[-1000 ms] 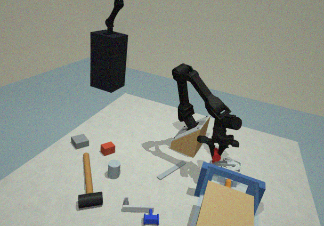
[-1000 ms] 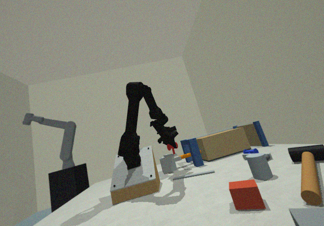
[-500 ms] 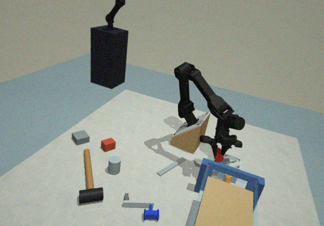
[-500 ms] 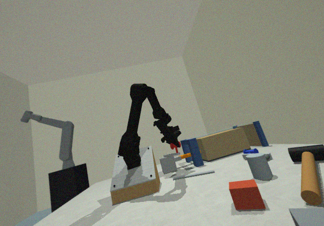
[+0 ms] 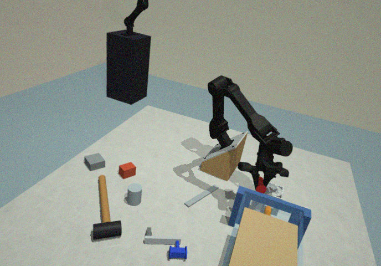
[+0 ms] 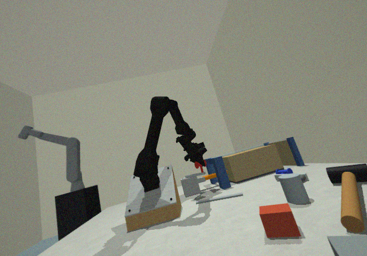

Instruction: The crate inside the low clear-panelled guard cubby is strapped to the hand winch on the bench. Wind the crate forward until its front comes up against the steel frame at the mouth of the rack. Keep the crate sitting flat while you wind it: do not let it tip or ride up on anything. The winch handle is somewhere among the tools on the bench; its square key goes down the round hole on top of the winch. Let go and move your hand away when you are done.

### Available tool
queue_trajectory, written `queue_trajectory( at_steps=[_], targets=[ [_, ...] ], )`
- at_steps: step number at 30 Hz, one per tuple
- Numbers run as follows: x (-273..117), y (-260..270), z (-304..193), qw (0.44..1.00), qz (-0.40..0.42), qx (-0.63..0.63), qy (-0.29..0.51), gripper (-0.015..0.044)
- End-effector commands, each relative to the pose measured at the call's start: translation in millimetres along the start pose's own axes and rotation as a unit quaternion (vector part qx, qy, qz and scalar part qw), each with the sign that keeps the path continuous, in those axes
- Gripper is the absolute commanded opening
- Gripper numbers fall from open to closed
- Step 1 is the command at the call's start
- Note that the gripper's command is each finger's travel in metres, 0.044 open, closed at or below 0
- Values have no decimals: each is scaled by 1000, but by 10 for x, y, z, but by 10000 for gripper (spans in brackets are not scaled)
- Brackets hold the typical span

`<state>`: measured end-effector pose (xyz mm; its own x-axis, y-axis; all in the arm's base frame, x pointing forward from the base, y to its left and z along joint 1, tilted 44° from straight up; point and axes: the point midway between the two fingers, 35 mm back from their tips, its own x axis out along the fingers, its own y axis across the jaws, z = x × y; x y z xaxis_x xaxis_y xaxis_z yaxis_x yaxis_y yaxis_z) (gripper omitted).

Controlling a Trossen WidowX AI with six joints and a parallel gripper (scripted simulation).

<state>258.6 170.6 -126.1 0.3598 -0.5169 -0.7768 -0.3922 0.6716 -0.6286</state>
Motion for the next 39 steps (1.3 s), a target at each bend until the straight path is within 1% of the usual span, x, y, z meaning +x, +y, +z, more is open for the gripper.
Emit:
queue_trajectory(
  at_steps=[1, 39],
  targets=[
    [45, 111, 93, 1000, 10, 5, -4, 0],
    [135, 633, 352, 1000, 12, 6, -6, 0]
  ],
)
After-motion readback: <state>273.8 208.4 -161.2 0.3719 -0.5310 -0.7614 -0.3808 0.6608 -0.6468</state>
